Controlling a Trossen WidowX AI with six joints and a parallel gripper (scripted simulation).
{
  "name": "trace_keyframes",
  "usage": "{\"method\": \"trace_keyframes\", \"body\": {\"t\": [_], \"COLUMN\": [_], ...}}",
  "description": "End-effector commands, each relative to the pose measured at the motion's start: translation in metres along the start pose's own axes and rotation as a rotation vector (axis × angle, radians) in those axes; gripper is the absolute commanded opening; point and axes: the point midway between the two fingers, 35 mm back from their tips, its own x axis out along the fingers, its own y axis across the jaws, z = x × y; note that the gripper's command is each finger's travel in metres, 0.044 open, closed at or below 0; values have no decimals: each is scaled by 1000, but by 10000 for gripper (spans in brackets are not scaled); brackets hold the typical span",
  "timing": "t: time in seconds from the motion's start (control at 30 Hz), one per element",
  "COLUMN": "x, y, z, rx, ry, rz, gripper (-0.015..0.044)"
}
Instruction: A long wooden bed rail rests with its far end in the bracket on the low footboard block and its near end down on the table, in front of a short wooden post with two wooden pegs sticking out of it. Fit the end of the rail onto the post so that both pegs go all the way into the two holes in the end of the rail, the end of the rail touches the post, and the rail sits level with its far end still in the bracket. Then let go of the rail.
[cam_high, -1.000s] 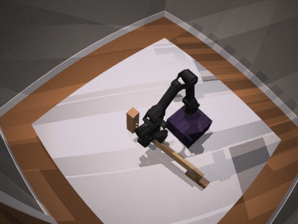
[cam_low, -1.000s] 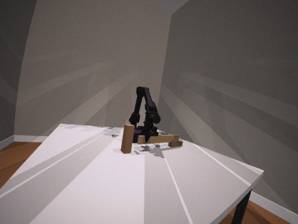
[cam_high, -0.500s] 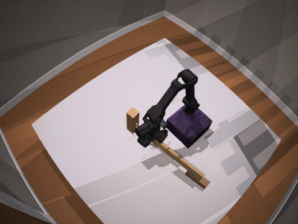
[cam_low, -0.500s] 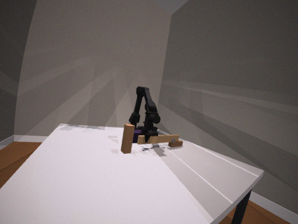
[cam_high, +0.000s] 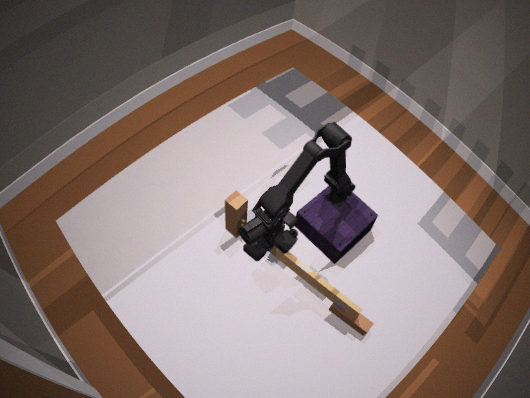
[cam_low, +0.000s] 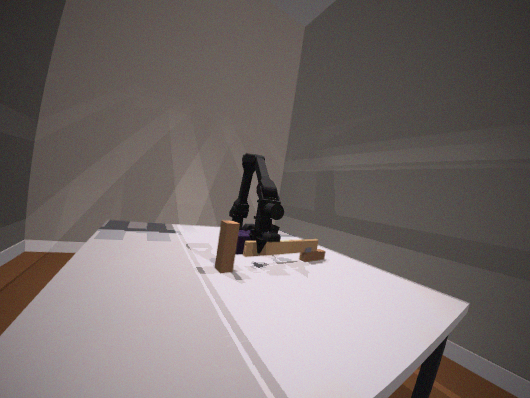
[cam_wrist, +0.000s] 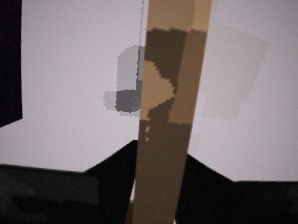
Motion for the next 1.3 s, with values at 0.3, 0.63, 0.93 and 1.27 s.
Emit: {"method": "trace_keyframes", "body": {"t": [0.3,0.63,0.93,1.27], "x": [-3,-5,-5,-4], "y": [-2,-2,-3,-4], "z": [-5,-7,-10,-13], "rx": [-3,-3,-3,-3], "ry": [2,2,2,3], "rz": [-9,-9,-9,-9], "gripper": [0,0,0,0]}}
